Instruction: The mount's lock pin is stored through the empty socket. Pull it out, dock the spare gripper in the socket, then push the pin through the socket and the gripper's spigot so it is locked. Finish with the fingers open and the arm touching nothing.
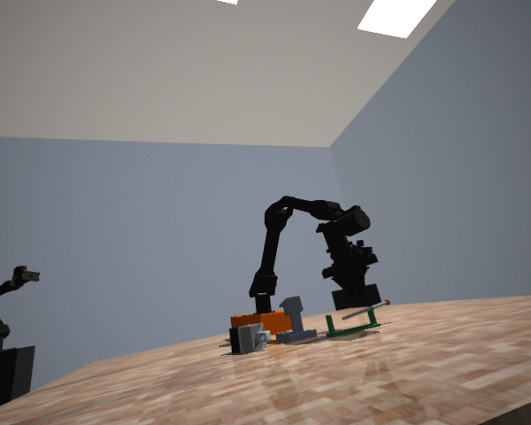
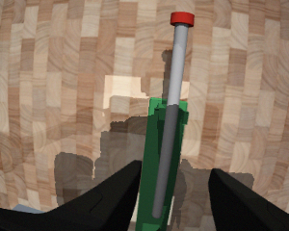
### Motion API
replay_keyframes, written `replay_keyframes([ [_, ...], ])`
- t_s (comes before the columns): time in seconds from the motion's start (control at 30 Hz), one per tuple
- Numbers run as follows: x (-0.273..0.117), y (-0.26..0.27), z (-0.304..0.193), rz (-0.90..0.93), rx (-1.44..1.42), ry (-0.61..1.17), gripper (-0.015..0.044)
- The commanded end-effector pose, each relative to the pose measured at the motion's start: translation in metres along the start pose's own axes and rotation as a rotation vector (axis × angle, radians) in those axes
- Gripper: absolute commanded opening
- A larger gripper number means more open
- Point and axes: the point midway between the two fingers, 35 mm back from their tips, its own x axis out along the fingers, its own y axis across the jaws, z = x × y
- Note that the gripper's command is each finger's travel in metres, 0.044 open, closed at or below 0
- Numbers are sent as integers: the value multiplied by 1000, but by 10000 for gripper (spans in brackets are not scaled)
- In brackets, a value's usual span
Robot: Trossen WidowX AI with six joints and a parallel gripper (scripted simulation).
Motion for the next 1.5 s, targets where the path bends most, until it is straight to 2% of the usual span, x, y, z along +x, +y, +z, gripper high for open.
replay_keyframes([
  [0.0, 11, 2, -2, 8, -1, 7, 180],
  [0.83, 51, 4, -6, 9, -1, 6, 180],
  [1.1, 54, 4, -6, 9, -1, 6, 180],
  [1.33, 54, 4, -6, 9, -1, 6, 0],
  [1.47, 54, 4, -6, 9, -1, 6, 0],
])
